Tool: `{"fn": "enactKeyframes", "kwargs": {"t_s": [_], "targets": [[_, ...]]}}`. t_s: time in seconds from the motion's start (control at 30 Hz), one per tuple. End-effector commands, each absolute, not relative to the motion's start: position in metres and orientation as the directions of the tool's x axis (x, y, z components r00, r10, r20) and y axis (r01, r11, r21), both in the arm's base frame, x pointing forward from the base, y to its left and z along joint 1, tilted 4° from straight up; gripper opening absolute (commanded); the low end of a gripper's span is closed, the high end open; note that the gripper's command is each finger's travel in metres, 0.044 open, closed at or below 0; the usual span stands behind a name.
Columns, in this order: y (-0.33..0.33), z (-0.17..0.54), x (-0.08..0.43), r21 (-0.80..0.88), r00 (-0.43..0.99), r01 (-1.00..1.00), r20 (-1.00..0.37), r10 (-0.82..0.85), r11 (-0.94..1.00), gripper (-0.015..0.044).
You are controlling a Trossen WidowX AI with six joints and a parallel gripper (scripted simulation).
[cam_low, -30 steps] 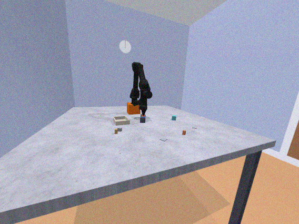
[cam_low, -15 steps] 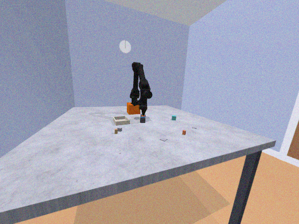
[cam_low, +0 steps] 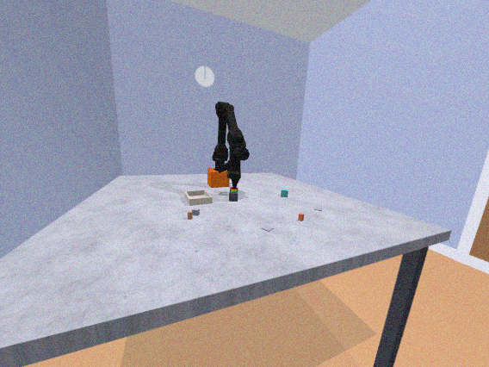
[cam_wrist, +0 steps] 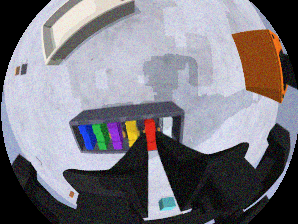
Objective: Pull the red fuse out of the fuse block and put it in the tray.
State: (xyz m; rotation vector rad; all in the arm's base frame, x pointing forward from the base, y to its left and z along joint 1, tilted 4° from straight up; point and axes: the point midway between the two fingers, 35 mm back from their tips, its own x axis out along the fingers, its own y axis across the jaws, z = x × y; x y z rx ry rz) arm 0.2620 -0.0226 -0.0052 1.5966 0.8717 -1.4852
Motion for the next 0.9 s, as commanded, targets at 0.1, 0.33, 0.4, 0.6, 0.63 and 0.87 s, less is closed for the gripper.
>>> {"fn": "enactKeyframes", "kwargs": {"t_s": [0.1, 0.33, 0.4, 0.6, 0.63, 0.87], "targets": [[-0.023, -0.002, 0.262, 0.086, 0.086, 0.88, -0.996, -0.023, -0.468, 0.0], [-0.023, 0.002, 0.262, 0.086, 0.086, 0.88, -0.996, -0.023, -0.468, 0.0], [-0.023, 0.003, 0.262, 0.086, 0.086, 0.88, -0.996, -0.023, -0.468, 0.0], [-0.023, 0.006, 0.262, 0.086, 0.085, 0.88, -0.996, -0.023, -0.468, 0.0], [-0.023, 0.006, 0.262, 0.086, 0.085, 0.88, -0.996, -0.023, -0.468, 0.0], [-0.023, 0.009, 0.261, 0.087, 0.085, 0.88, -0.996, -0.024, -0.468, 0.0]]}}
